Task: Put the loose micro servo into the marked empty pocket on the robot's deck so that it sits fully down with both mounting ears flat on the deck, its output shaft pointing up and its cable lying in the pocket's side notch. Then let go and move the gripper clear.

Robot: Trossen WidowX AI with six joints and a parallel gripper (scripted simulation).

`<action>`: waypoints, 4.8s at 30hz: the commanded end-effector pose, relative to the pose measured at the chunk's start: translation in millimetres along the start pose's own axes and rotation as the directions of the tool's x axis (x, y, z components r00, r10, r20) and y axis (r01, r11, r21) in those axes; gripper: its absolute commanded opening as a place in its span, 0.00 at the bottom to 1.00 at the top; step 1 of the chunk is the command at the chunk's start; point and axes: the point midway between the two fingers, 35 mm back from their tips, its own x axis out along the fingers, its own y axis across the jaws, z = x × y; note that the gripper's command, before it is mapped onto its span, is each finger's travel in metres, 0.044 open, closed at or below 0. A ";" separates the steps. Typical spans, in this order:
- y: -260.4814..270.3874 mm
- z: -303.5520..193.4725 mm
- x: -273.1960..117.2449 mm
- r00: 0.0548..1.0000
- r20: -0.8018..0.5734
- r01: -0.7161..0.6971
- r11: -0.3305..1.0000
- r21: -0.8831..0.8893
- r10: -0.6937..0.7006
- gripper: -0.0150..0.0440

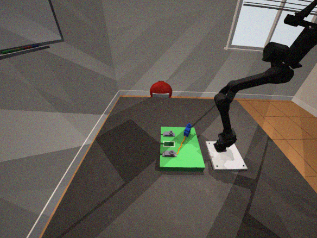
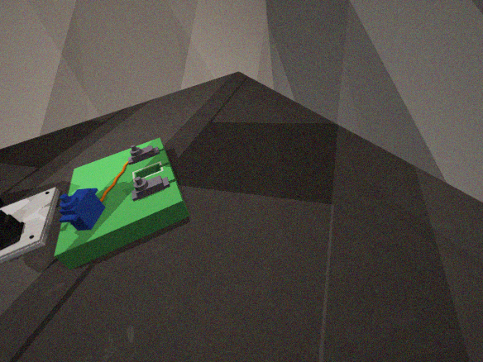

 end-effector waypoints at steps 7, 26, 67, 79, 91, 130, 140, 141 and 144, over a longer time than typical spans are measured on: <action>17.0 3.5 -0.3 0.999 0.030 -0.034 0.998 -0.061 0.036 1.00; 100.9 -24.3 -7.7 0.965 0.032 -0.229 0.896 -0.381 0.261 1.00; 205.8 -246.3 -96.0 0.609 -0.509 -0.760 0.265 -0.593 0.608 1.00; 186.1 -331.1 -151.1 0.399 -0.723 -0.898 0.080 -0.433 0.564 1.00; 136.4 -400.7 -215.6 0.153 -0.889 -0.982 -0.033 -0.185 0.432 1.00; -98.9 -417.0 -465.0 -0.725 -0.685 -0.671 0.289 0.683 -0.065 1.00; -139.4 -368.2 -514.8 -0.870 -0.489 -0.452 0.510 0.731 -0.070 1.00; -142.6 -362.6 -519.3 -0.881 -0.468 -0.428 0.532 0.731 -0.067 1.00; -151.0 -345.1 -532.1 -0.913 -0.405 -0.353 0.594 0.723 -0.050 1.00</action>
